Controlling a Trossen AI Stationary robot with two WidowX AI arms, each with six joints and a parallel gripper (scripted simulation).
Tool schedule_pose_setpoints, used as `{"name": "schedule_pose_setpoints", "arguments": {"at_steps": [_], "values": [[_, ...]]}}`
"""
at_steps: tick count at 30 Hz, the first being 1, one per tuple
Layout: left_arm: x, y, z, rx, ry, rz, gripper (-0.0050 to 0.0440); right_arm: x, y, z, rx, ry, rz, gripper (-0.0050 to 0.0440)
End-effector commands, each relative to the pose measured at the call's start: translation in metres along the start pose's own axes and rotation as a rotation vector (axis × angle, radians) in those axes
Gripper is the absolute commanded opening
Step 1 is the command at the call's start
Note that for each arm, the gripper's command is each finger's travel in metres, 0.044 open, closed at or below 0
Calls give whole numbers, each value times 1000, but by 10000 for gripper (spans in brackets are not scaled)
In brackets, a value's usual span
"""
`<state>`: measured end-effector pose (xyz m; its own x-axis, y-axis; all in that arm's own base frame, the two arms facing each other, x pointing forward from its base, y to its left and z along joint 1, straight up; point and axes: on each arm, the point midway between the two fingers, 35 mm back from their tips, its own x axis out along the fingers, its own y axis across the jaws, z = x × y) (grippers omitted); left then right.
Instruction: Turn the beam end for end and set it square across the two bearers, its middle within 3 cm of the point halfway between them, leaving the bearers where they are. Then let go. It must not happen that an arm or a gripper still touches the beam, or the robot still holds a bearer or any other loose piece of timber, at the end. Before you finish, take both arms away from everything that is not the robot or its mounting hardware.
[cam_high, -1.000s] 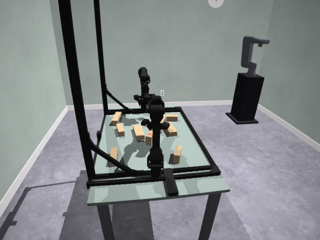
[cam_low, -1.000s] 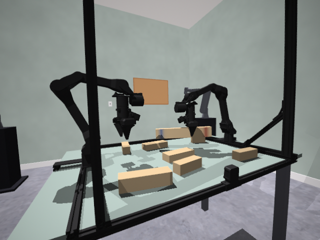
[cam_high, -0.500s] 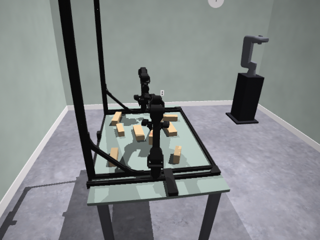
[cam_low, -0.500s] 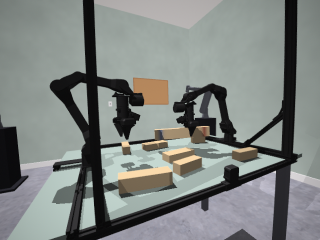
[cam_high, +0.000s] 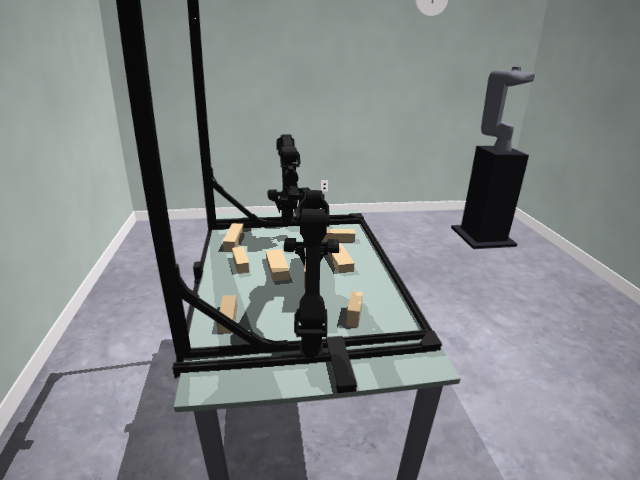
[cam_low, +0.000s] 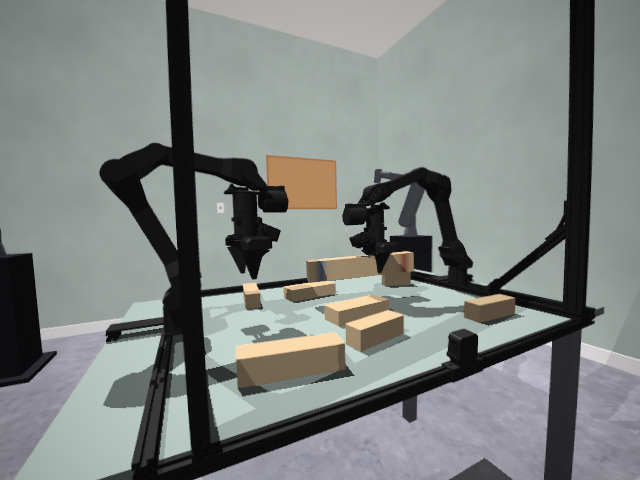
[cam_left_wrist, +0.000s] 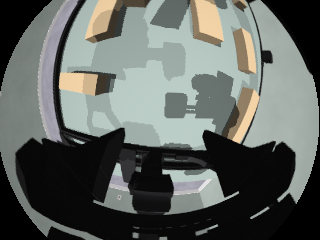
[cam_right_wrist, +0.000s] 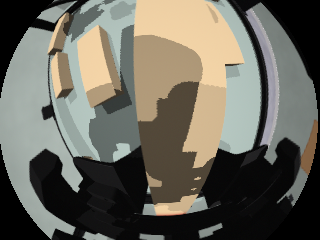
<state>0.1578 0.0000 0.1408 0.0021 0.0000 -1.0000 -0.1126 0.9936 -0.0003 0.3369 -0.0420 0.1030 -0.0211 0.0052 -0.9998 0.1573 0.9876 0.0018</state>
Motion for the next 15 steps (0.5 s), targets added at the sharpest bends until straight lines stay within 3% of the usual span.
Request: {"name": "schedule_pose_setpoints", "arguments": {"at_steps": [1,15], "values": [[0,0,0,-3,2,0,440,-6,-1,9,-47,-22,-2,0],[0,0,0,-3,2,0,440,-6,-4,23,-150,-21,-3,0]]}}
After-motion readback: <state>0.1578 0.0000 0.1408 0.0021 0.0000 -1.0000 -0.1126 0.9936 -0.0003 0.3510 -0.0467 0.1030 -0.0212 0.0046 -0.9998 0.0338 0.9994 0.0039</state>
